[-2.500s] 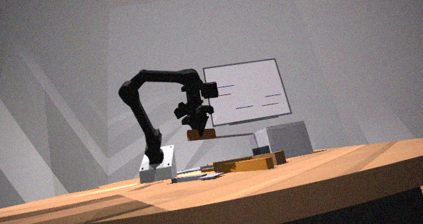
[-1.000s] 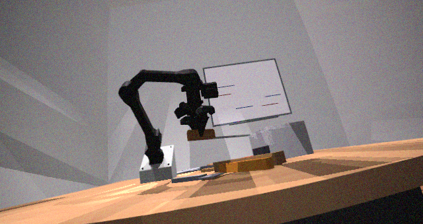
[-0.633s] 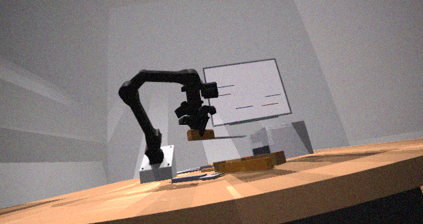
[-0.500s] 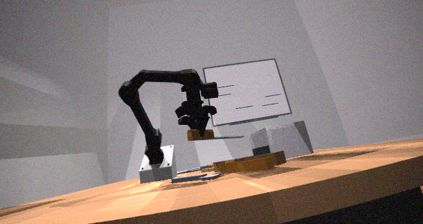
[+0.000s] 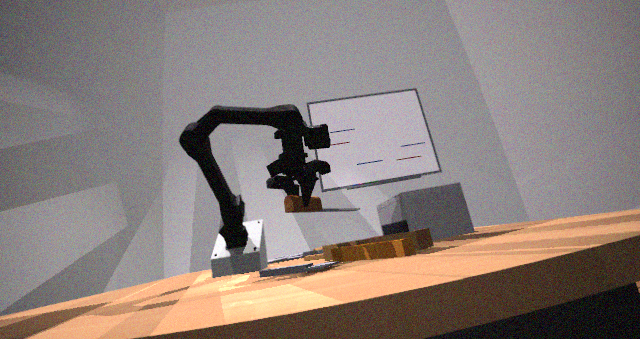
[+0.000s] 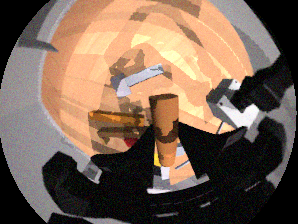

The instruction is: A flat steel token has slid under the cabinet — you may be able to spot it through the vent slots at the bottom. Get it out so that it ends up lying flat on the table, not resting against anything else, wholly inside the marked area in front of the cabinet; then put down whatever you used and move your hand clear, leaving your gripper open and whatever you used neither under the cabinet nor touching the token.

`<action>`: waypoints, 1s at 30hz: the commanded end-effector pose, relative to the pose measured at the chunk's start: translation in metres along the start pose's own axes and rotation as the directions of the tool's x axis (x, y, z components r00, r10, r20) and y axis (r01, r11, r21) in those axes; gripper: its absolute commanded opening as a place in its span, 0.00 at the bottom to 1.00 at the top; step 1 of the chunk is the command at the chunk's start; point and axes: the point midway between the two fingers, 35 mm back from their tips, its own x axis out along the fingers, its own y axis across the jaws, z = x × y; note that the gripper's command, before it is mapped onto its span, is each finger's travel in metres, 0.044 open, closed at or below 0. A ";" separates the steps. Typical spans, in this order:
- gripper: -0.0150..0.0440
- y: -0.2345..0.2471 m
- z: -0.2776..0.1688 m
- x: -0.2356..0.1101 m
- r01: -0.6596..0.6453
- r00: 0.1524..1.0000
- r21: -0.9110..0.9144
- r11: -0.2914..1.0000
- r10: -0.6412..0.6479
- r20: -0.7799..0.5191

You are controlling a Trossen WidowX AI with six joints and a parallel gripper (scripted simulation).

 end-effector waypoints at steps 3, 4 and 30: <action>0.25 -0.001 -0.002 -0.001 -0.001 1.000 -0.062 0.998 0.001 -0.004; 0.25 -0.001 -0.002 -0.001 -0.001 1.000 -0.073 0.997 0.001 -0.004; 0.25 -0.002 -0.003 -0.001 -0.002 1.000 -0.332 0.943 0.001 -0.005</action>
